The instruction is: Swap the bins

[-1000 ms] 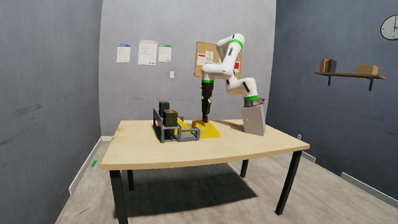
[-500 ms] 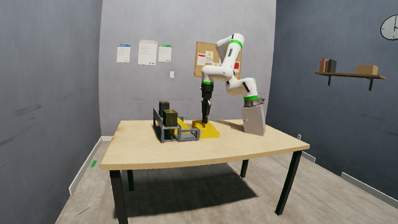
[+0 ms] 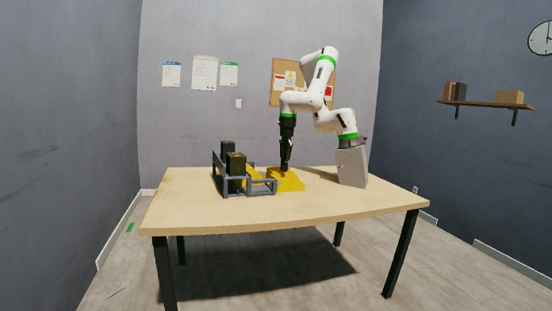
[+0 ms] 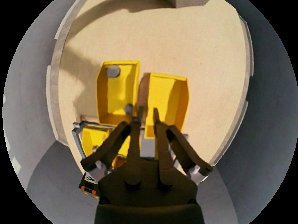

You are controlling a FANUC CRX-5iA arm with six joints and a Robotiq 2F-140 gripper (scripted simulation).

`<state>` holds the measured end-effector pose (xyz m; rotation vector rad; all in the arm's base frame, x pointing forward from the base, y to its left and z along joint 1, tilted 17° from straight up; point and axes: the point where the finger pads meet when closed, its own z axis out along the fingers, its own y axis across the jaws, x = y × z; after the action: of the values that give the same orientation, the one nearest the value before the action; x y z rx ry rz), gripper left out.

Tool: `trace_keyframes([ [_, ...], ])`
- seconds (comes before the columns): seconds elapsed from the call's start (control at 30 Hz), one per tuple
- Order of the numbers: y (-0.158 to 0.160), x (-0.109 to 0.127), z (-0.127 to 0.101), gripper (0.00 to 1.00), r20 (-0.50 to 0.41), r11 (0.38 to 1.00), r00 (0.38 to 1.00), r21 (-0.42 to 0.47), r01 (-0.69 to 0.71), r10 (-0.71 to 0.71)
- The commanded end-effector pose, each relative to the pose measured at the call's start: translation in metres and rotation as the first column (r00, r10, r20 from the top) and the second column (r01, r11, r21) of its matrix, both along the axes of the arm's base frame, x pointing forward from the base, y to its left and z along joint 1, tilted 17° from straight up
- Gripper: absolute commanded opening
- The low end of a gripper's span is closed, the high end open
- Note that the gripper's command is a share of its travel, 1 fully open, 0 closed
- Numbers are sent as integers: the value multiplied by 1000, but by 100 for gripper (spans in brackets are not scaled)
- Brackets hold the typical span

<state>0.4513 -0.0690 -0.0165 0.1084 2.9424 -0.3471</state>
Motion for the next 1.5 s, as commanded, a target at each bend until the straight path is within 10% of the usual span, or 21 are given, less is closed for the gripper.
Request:
trace_keyframes([
  [0.0,0,1,1,24,1,1000,1000,0,0,0],
  [1.47,-1,2,-4,24,1,1000,1000,0,0,0],
])
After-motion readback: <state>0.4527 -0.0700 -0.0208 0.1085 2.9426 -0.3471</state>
